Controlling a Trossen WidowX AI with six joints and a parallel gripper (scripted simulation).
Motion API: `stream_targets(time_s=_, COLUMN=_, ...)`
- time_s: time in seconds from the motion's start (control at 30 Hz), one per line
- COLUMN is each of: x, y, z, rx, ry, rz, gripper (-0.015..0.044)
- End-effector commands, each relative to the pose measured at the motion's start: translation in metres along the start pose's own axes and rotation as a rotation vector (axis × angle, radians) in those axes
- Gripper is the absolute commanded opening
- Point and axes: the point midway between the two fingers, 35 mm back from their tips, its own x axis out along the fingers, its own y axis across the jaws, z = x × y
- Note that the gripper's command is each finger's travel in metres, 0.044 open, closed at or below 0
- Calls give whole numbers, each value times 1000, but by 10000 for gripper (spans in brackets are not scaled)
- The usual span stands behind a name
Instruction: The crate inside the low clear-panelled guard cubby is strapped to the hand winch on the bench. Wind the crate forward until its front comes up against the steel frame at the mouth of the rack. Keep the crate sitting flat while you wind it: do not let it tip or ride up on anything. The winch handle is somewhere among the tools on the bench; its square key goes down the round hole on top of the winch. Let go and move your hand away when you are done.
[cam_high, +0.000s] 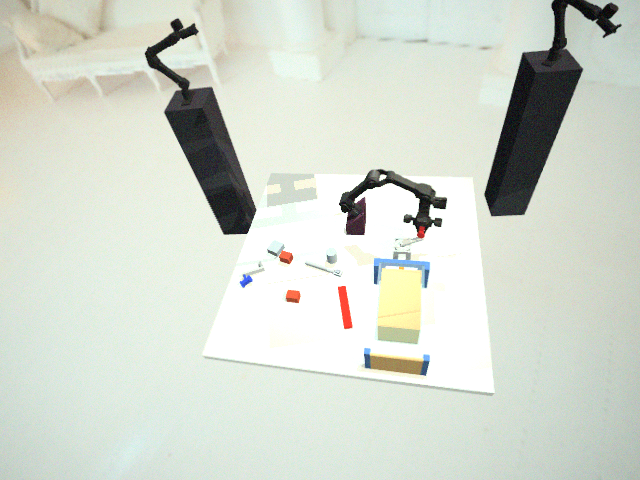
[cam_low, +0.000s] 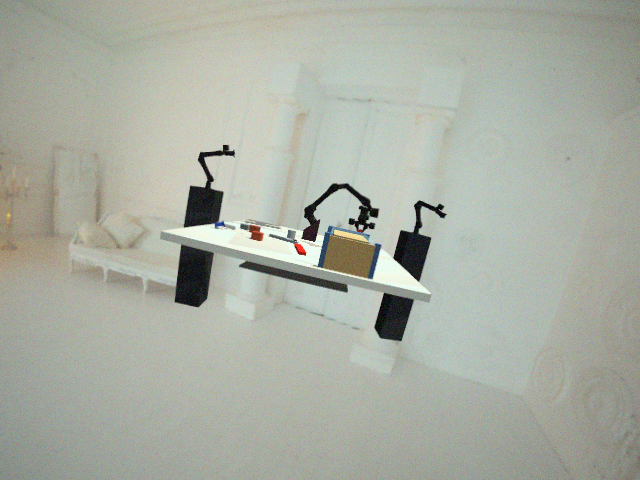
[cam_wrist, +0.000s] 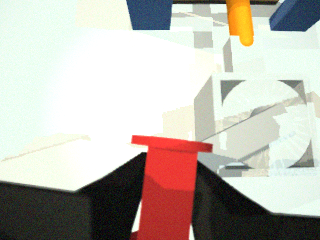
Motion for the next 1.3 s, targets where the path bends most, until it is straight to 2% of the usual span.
stream_targets(time_s=0.0, x=-4, y=-8, z=-13, rx=-19, ry=15, rz=-13, gripper=0)
stream_targets(time_s=1.27, x=-16, y=-49, z=-39, rx=-22, ry=17, rz=-15, gripper=0)
